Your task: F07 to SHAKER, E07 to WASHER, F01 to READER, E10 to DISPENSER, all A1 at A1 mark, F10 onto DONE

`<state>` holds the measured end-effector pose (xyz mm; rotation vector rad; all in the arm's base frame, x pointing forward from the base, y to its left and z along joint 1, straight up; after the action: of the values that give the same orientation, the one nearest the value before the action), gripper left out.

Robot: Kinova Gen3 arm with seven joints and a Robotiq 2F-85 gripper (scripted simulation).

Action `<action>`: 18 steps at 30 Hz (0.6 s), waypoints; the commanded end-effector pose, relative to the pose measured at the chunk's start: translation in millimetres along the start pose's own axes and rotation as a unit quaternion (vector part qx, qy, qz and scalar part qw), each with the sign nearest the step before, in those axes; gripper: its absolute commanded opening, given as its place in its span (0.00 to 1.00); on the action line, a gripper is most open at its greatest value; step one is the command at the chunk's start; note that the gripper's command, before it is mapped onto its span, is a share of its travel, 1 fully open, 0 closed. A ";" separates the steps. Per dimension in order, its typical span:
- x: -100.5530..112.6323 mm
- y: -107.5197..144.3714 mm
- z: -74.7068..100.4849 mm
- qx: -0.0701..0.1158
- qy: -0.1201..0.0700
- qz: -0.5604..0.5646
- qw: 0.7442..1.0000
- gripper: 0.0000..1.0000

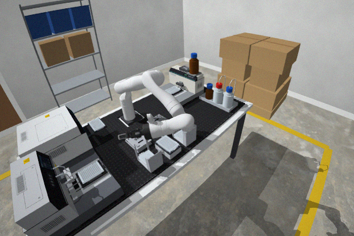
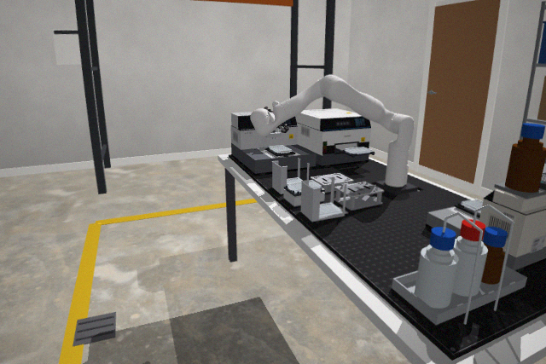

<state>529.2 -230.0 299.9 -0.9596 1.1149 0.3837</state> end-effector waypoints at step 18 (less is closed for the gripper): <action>-2.4 2.1 1.2 0.002 -0.005 -0.001 1.000 1.00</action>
<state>529.2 -230.0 299.9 -0.9596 1.1148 0.3837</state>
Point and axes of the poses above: the point where the finger pads meet when closed, its own z axis back along the fingers, its own y axis across the jaws, x = y × z, the point moved 7 cm from there along z, back along the fingers, and after that the axes turned 15 degrees about z, right-handed, at the moved point
